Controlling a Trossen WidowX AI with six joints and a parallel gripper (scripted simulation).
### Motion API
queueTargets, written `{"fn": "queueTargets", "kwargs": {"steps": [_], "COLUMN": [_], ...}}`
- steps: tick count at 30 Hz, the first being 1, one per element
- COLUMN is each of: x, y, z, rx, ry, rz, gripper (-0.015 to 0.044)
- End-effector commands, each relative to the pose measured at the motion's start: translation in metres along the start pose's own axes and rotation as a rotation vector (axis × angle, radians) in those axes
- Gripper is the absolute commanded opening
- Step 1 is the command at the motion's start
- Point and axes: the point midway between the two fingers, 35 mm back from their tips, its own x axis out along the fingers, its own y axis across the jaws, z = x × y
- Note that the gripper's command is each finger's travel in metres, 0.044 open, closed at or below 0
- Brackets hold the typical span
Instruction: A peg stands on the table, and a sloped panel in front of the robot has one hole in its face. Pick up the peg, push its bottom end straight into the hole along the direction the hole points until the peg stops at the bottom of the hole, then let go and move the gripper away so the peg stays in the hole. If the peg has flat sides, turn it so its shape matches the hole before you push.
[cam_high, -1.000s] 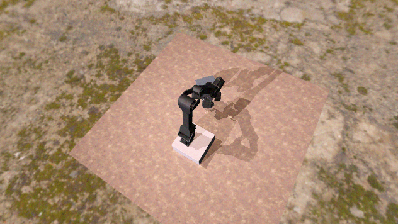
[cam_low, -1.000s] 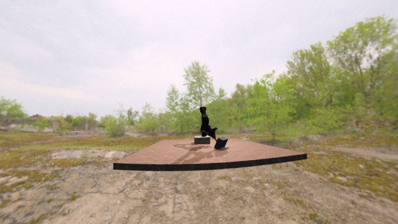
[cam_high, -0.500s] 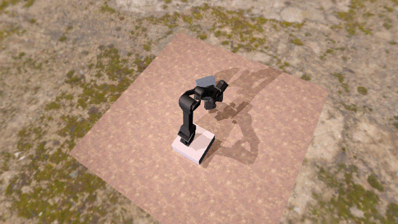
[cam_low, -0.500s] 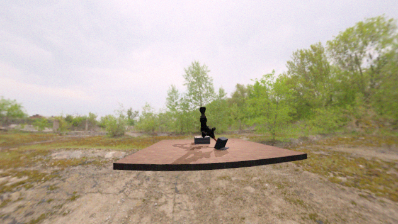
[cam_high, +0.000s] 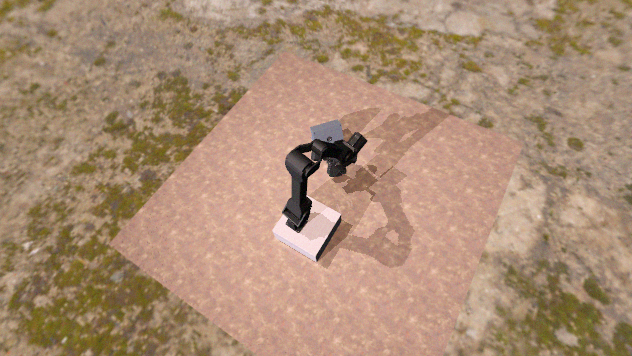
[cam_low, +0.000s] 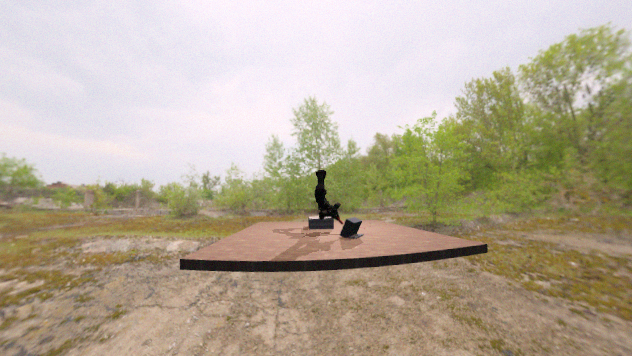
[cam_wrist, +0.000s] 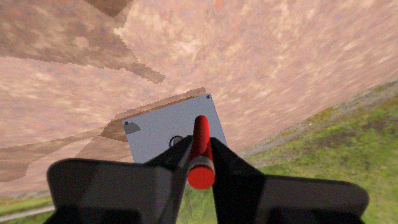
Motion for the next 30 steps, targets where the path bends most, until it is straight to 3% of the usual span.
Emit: {"fn": "queueTargets", "kwargs": {"steps": [1, 30], "x": [-0.001, -0.022], "y": [0.001, 0.02], "z": [0.001, 0.005], "rx": [-0.009, -0.071], "ry": [0.026, 0.219], "rz": [-0.009, -0.007], "gripper": [0.0, 0.0]}}
